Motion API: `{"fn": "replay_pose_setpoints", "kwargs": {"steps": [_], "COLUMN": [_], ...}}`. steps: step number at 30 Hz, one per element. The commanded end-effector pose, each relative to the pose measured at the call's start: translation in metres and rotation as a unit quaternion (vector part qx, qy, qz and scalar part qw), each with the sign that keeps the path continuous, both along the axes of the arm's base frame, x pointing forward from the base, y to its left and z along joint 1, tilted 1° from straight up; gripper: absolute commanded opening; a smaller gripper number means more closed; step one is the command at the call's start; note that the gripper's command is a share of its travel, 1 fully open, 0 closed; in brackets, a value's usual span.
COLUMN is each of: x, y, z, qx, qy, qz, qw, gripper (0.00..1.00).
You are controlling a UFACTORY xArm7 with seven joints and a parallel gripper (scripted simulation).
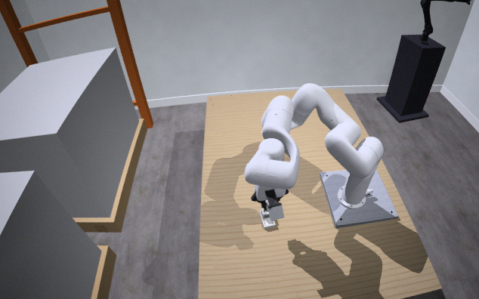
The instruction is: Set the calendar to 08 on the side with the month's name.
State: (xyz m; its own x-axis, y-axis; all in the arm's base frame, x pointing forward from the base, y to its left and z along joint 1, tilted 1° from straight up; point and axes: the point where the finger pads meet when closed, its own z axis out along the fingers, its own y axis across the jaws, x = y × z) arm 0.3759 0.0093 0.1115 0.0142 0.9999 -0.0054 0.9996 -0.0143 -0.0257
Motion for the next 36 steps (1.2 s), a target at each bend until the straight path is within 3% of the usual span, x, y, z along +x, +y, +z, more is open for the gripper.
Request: {"fn": "replay_pose_setpoints", "kwargs": {"steps": [1, 11, 36], "x": [0.001, 0.001, 0.0], "y": [0.0, 0.0, 0.0], "z": [0.001, -0.004, -0.061], "qx": [0.0, 0.0, 0.0], "qy": [-0.001, -0.001, -0.001], "qz": [0.0, 0.0, 0.0], "qw": [1.0, 1.0, 1.0], "gripper": [0.29, 0.29, 0.29]}}
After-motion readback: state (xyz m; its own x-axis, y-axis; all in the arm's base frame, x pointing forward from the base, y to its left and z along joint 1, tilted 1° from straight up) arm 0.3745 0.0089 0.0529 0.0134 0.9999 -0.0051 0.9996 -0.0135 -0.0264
